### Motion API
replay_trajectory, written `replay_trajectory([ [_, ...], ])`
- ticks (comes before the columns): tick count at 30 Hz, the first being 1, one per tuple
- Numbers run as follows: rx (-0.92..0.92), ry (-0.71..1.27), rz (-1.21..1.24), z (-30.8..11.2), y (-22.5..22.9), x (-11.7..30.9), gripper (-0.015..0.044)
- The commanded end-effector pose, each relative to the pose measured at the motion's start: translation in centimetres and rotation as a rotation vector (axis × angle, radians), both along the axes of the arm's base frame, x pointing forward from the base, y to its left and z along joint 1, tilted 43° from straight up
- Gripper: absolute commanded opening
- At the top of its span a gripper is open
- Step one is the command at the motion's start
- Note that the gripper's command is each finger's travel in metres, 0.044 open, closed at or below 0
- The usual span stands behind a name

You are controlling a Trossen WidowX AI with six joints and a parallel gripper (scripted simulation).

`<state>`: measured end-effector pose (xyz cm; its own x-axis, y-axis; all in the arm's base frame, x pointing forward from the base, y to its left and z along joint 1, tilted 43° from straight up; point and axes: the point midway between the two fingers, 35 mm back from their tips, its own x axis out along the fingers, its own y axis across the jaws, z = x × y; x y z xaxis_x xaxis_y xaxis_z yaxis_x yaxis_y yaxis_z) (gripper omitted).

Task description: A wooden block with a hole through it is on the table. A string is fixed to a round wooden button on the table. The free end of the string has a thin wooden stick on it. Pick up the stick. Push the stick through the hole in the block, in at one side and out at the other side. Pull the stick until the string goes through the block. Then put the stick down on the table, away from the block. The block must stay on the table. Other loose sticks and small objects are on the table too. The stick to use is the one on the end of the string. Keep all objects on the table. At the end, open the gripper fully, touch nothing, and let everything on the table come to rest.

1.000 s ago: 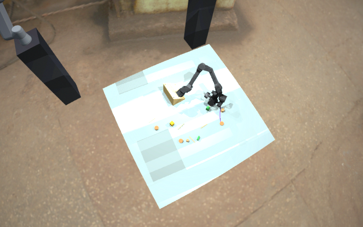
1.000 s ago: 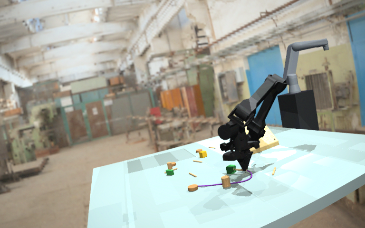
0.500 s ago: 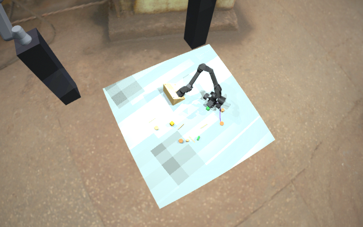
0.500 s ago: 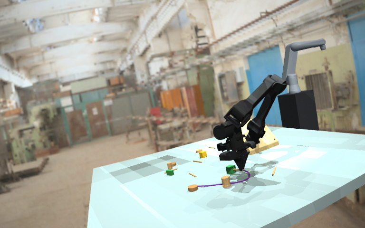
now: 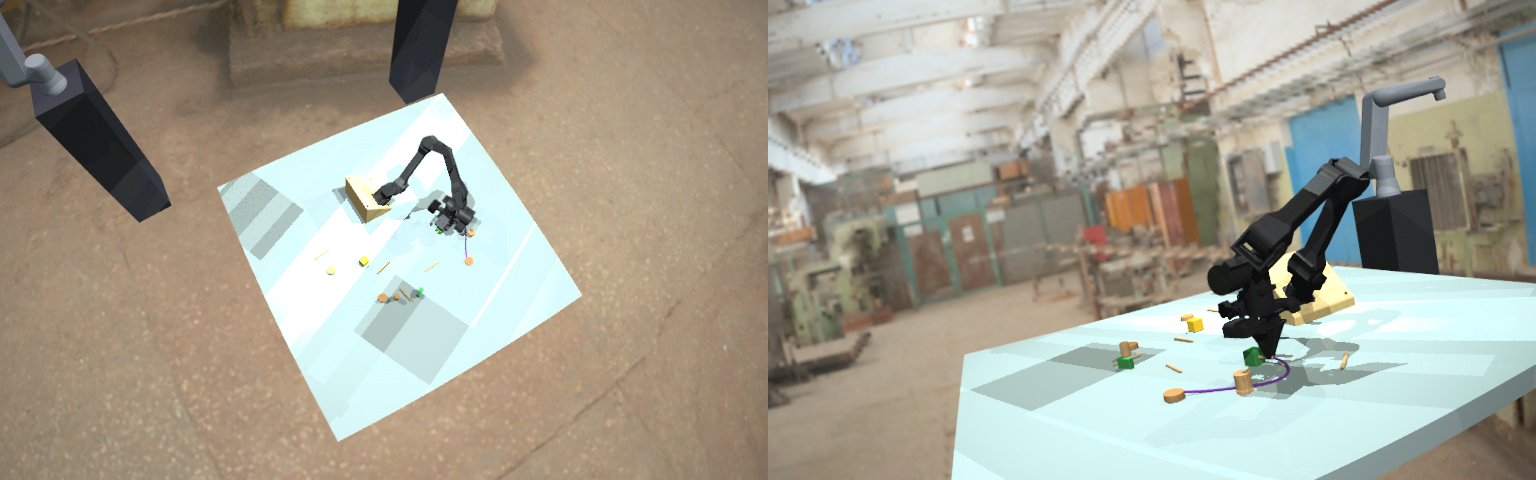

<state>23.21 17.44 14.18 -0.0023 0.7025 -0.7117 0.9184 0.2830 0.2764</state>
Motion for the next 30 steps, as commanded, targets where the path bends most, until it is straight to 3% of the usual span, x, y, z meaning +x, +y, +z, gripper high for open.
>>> replay_trajectory([
  [1,0.001,0.009,0.005,-0.6,-0.3,0.2,0.0],
  [13,-0.001,0.008,0.004,-1.0,-0.7,0.5,0.0],
  [18,-0.003,0.003,0.0,-0.8,-0.7,0.5,0.0123],
  [22,-0.004,0.003,0.0,-0.6,-0.9,0.5,0.0123],
  [27,-0.009,0.004,0.0,4.2,-5.5,0.6,0.0123],
  [30,-0.007,0.004,0.0,5.0,-6.2,0.5,0.0123],
])
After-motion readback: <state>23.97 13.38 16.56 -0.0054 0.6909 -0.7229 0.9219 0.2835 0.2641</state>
